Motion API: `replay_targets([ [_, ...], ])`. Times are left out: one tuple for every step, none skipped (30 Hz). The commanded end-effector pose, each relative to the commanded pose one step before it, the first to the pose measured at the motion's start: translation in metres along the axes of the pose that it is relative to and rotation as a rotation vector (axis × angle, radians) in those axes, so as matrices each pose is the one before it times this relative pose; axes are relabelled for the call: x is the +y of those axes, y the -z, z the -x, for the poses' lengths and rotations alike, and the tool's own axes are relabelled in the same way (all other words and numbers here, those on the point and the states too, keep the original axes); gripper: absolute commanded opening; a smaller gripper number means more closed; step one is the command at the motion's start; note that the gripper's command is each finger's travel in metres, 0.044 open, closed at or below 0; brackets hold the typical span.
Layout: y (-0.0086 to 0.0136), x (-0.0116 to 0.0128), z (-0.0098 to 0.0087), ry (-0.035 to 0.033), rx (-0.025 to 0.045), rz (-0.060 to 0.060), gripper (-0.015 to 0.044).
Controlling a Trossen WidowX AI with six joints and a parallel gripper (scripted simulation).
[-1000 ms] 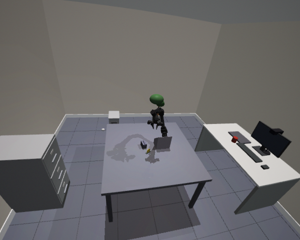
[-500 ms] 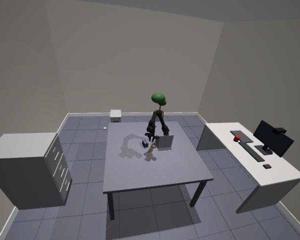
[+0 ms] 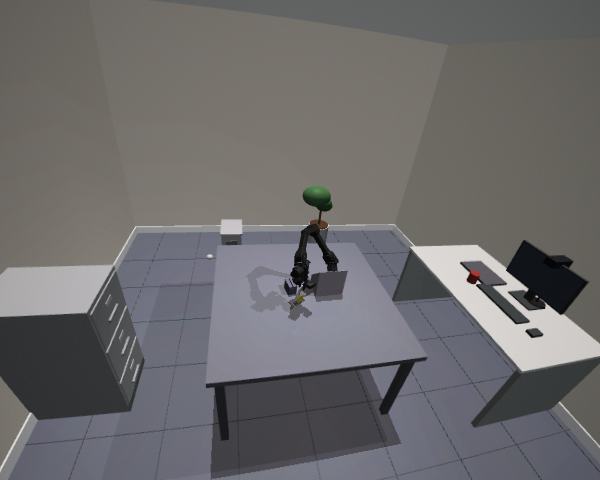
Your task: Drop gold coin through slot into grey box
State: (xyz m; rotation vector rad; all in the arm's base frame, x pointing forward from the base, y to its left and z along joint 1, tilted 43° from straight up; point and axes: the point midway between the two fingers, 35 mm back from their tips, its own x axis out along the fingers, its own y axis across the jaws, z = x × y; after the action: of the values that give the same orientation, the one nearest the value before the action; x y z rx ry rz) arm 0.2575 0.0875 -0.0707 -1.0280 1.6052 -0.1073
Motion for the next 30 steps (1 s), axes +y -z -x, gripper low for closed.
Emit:
replay_targets([
  [0.00387, -0.00308, -0.02459, 0.00801, 0.01039, -0.0013, 0.0161],
  [0.00044, -0.00010, -0.00837, 0.00064, 0.00040, -0.0001, 0.0161],
  [0.00021, -0.00003, -0.00277, 0.00025, 0.00017, 0.0000, 0.0161],
  [0.00000, 0.00000, 0.00000, 0.00000, 0.00000, 0.0000, 0.0161],
  [0.00000, 0.00000, 0.00000, 0.00000, 0.00000, 0.0000, 0.0161],
  [0.00000, 0.00000, 0.00000, 0.00000, 0.00000, 0.0000, 0.0161],
  [0.00000, 0.00000, 0.00000, 0.00000, 0.00000, 0.0000, 0.0161],
  [-0.00006, 0.00000, -0.00122, 0.00004, 0.00001, 0.0000, 0.0161],
  [-0.00014, 0.00000, -0.00365, 0.00014, 0.00005, 0.0000, 0.0161],
  [-0.00011, 0.00000, -0.00545, 0.00028, 0.00013, 0.0000, 0.0161],
  [-0.00001, 0.00000, -0.00362, 0.00023, 0.00013, 0.0000, 0.0161],
  [0.00001, 0.00000, -0.00120, 0.00008, 0.00005, 0.0000, 0.0161],
  [0.00000, 0.00000, 0.00000, 0.00000, 0.00000, 0.0000, 0.0161],
  [0.00000, 0.00000, 0.00000, 0.00000, 0.00000, 0.0000, 0.0161],
  [-0.00004, 0.00000, -0.00027, -0.00002, -0.00002, 0.0000, 0.0161],
  [-0.00010, -0.00001, -0.00082, -0.00005, -0.00006, 0.0000, 0.0161],
  [-0.00017, -0.00002, -0.00137, -0.00008, -0.00009, 0.0000, 0.0161],
  [-0.00019, -0.00002, -0.00166, -0.00009, -0.00010, 0.0000, 0.0161],
  [-0.00018, -0.00002, -0.00165, -0.00008, -0.00009, 0.0000, 0.0161],
  [-0.00017, -0.00002, -0.00165, -0.00007, -0.00009, 0.0000, 0.0161],
  [-0.00016, -0.00002, -0.00165, -0.00006, -0.00008, 0.0000, 0.0161],
  [-0.00015, -0.00002, -0.00165, -0.00005, -0.00007, 0.0000, 0.0161],
  [-0.00014, -0.00002, -0.00165, -0.00004, -0.00006, 0.0000, 0.0161],
  [-0.00013, -0.00002, -0.00165, -0.00003, -0.00006, 0.0000, 0.0161],
  [-0.00012, -0.00002, -0.00164, -0.00002, -0.00005, 0.0000, 0.0161],
  [-0.00011, -0.00002, -0.00164, -0.00001, -0.00004, 0.0000, 0.0161],
  [-0.00010, -0.00002, -0.00164, 0.00000, -0.00003, 0.0000, 0.0161],
  [-0.00009, -0.00002, -0.00164, 0.00000, -0.00003, 0.0000, 0.0161],
  [-0.00008, -0.00002, -0.00164, 0.00001, -0.00002, 0.0000, 0.0161],
  [-0.00007, -0.00002, -0.00163, 0.00002, -0.00001, 0.0000, 0.0161],
])
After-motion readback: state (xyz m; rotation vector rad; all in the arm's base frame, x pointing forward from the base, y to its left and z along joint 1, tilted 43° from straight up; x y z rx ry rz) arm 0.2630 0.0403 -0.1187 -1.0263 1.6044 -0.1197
